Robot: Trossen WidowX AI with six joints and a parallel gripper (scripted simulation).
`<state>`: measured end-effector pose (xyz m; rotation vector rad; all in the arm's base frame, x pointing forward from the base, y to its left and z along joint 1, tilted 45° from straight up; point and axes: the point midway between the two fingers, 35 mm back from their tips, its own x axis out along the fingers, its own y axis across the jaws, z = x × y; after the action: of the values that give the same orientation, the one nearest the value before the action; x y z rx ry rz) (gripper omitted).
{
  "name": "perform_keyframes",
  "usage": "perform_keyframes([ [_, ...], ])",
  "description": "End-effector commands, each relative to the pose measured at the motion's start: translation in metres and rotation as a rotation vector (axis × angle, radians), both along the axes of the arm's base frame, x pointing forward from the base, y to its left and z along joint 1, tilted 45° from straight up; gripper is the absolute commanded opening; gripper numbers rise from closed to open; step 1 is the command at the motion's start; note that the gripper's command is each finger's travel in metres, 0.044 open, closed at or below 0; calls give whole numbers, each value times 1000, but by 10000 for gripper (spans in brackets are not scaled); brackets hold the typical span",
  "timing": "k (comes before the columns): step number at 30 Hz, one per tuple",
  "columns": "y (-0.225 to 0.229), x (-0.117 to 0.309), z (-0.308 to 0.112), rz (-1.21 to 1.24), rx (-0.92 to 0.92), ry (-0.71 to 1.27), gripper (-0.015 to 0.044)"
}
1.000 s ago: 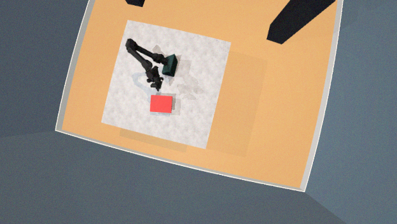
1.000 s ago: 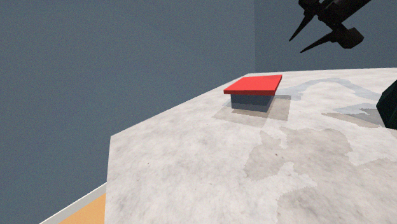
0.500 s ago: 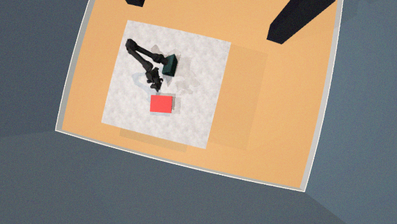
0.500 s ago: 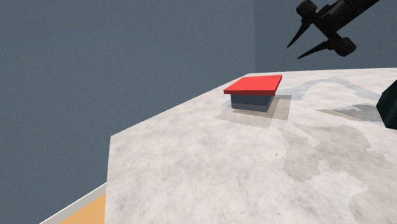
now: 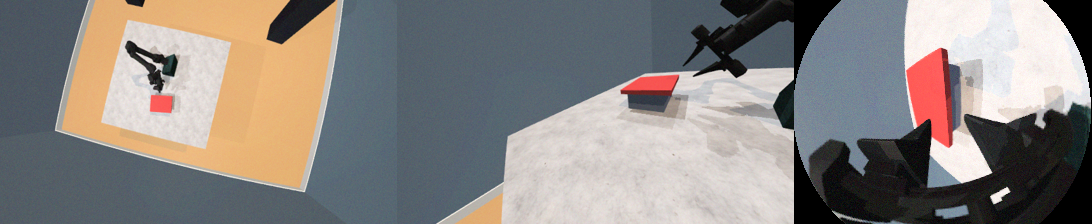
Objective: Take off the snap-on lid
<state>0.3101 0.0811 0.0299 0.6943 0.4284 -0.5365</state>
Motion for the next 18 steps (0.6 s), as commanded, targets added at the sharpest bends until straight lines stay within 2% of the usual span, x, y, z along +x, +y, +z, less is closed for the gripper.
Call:
perform_keyframes([
  [1, -3, 4, -5, 1, -4, 6, 235],
  [18, -11, 26, -18, 1, -4, 6, 235],
])
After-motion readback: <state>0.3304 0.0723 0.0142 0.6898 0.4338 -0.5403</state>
